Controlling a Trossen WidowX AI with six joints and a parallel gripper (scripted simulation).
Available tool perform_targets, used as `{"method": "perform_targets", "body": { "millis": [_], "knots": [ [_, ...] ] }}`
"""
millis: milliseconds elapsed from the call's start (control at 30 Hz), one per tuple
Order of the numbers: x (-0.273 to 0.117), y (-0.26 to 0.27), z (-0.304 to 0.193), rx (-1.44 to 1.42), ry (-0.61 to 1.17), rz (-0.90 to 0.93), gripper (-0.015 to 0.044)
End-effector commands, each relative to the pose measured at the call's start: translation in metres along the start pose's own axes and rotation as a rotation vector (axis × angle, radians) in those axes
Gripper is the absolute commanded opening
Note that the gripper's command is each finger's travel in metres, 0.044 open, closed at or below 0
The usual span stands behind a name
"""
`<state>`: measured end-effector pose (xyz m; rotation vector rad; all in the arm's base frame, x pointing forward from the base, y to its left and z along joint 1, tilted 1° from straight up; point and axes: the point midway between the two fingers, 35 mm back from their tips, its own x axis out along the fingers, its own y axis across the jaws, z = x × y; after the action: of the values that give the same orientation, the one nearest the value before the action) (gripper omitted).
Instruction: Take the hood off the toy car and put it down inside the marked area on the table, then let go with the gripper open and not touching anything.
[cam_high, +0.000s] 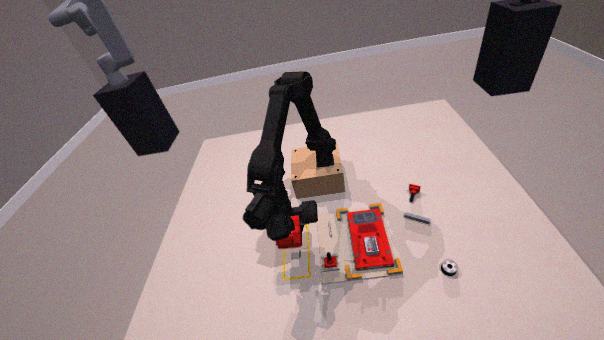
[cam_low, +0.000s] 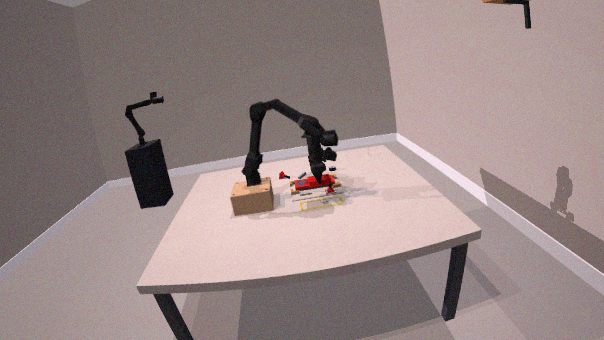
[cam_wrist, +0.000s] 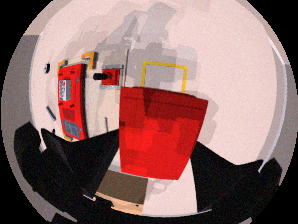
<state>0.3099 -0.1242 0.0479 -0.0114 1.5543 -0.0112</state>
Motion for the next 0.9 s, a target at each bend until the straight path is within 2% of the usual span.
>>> {"method": "perform_targets", "body": {
  "millis": [0,867],
  "knots": [
    [0.001,-0.002,-0.001,-0.008,0.003,-0.005,0.0],
    [0.017,-0.002,0.0,-0.008,0.003,-0.005,0.0]
  ]
}}
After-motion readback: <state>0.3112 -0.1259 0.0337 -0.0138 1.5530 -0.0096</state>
